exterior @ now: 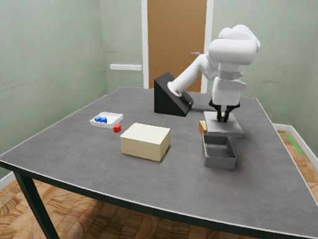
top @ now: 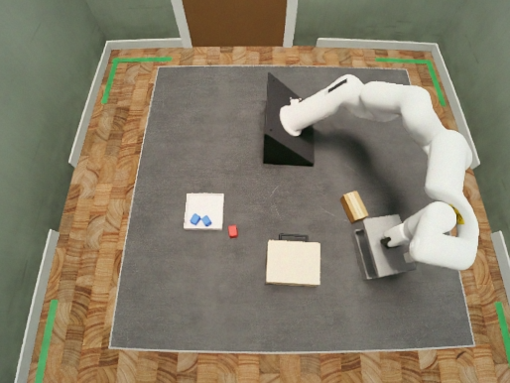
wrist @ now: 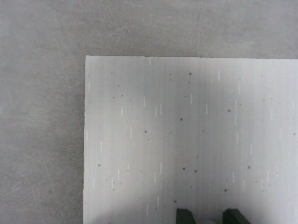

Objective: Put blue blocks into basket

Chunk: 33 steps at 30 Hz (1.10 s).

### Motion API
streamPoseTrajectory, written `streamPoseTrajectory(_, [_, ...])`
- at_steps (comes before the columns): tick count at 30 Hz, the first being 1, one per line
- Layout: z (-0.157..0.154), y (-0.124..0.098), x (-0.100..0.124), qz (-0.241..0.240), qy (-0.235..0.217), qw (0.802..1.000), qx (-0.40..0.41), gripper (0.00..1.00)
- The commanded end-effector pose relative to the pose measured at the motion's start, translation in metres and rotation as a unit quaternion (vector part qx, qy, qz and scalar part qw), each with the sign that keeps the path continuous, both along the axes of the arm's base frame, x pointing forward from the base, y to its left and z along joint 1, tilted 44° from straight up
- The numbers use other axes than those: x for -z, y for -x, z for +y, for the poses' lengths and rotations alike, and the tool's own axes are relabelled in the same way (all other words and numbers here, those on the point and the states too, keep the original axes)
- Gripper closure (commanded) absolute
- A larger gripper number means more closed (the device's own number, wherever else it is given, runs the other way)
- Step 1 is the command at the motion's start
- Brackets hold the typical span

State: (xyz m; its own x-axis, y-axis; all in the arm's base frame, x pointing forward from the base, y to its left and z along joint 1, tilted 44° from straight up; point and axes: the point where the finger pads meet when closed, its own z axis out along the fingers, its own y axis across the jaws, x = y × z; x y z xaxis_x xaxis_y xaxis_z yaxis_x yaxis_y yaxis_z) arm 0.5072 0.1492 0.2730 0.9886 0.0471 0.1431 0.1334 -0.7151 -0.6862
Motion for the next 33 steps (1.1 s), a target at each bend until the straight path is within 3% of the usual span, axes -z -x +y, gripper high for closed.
streamPoseTrajectory(1, [-0.001, -0.001, -0.001, -0.001, 0.000, 1.000, 0.000, 1.00])
streamPoseTrajectory(33, [0.010, -0.002, 0.010, -0.001, 0.000, 1.000, 0.000, 1.00])
